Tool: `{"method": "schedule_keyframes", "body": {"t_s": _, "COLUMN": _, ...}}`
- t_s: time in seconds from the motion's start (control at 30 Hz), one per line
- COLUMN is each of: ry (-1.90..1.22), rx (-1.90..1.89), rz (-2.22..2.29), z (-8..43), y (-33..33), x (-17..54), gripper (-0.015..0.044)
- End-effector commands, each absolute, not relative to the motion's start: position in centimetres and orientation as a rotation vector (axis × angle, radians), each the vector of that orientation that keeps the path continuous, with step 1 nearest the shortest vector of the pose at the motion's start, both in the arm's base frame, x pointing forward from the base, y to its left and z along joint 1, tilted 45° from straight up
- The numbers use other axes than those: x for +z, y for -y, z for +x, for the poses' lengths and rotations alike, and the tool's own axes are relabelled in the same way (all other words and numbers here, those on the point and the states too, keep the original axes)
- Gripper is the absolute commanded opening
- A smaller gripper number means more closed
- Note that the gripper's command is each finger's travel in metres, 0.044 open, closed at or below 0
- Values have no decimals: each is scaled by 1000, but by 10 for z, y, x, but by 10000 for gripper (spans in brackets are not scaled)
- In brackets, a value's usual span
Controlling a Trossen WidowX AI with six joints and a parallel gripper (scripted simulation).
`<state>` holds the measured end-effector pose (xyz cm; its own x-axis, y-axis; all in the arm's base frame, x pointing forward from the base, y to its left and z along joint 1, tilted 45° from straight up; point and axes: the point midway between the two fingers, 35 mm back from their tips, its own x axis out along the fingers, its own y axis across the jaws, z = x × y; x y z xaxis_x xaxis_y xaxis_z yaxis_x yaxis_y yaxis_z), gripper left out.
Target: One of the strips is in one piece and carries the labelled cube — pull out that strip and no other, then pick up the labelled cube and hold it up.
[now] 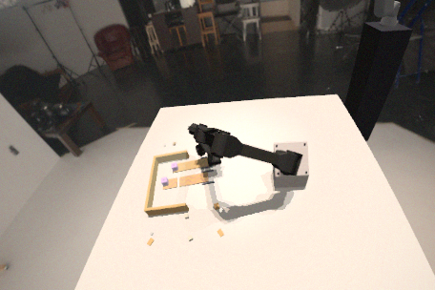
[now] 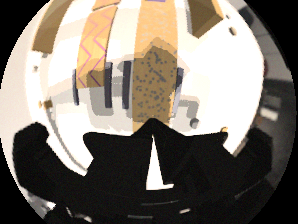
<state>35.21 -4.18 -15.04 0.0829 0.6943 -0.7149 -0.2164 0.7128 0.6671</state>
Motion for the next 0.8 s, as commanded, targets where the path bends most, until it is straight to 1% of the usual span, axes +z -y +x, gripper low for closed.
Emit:
{"method": "schedule_keyframes", "body": {"t_s": 0.0, "ry": -1354, "rx": 719, "rz": 449, "z": 337, "y": 38, "x": -157, "gripper": 0}}
{"method": "schedule_keyframes", "body": {"t_s": 0.77, "ry": -1355, "rx": 719, "rz": 449, "z": 306, "y": 41, "x": -163, "gripper": 0}}
